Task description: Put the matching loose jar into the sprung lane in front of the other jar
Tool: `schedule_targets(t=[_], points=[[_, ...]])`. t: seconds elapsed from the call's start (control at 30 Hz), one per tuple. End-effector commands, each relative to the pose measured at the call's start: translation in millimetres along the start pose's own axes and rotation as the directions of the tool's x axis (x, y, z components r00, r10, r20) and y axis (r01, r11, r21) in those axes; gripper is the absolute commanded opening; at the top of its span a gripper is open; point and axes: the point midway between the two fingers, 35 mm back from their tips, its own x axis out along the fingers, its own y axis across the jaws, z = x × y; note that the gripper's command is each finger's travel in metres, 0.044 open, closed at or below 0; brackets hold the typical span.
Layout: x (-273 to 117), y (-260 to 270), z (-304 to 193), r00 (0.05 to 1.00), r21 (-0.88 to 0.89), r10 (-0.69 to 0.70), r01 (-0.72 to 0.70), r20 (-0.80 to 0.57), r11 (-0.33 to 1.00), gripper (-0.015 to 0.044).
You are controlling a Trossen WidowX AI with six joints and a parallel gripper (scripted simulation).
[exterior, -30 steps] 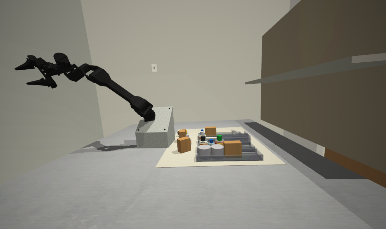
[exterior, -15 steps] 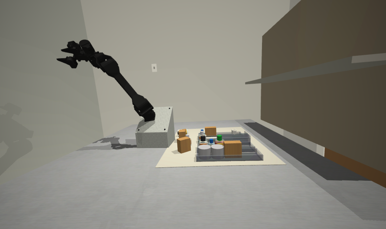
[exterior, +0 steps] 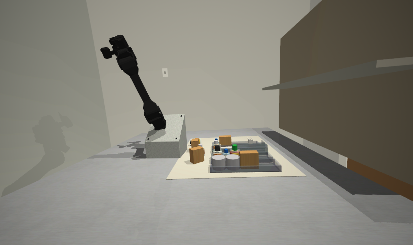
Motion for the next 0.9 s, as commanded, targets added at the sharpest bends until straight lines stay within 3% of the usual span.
schedule_targets(t=[0.0,0.33,0.63,0.87], points=[[-33,-48,2,0.988,0.065,-0.154,0.154,-0.014,0.986,0.044],[-162,-160,-5,0.826,0.265,-0.553,0.56,-0.105,0.785,0.044],[-280,-212,-25,0.594,0.339,-0.774,0.79,-0.218,0.51,0.044],[-356,-228,-39,0.423,0.373,-0.859,0.876,-0.289,0.306,0.044]])
